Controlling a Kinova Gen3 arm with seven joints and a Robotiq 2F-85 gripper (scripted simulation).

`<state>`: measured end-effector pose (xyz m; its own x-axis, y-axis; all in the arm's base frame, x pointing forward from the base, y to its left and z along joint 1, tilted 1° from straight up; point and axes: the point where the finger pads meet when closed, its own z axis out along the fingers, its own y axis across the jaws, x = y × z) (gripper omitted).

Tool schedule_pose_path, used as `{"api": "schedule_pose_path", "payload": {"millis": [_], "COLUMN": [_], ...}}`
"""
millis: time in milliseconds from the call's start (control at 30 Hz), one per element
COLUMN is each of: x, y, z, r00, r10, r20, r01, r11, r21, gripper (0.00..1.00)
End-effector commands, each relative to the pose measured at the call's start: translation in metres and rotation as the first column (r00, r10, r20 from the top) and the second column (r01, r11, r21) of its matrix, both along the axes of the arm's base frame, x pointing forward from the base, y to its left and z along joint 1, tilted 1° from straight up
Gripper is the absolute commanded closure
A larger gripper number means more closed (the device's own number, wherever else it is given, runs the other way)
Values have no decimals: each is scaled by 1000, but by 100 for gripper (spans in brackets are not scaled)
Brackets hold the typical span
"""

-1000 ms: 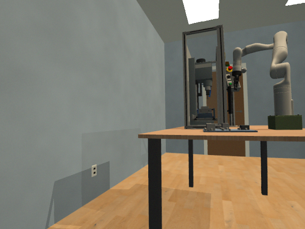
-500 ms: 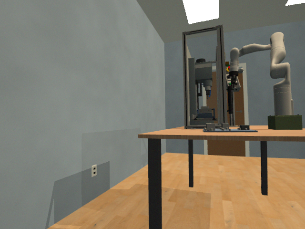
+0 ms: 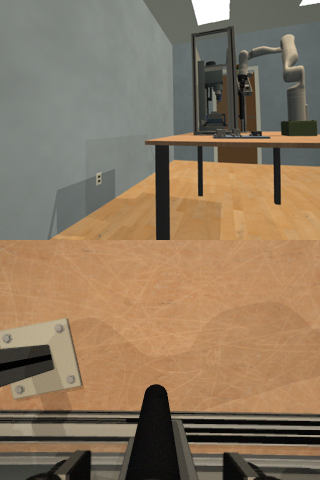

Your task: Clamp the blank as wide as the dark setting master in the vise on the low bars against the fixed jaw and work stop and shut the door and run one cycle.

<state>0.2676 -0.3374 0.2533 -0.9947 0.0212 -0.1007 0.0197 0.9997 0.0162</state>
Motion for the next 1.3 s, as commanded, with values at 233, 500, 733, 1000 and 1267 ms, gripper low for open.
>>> {"api": "schedule_pose_path", "payload": {"millis": [233, 500, 733, 1000, 1267], "x": [3, 3, 4, 4, 3], "y": [-2, -2, -3, -3, -1], "z": [1, 1, 2, 2, 1], "r00": [1000, 1000, 1000, 1000, 1000], "r10": [-5, -5, -4, -4, -1], "r20": [5, 5, 5, 5, 2], "r01": [5, 5, 5, 5, 1], "r11": [1000, 1000, 1000, 1000, 1000], "r21": [-5, -5, -5, -5, -2], "gripper": [20, 20, 20, 20, 61]}}
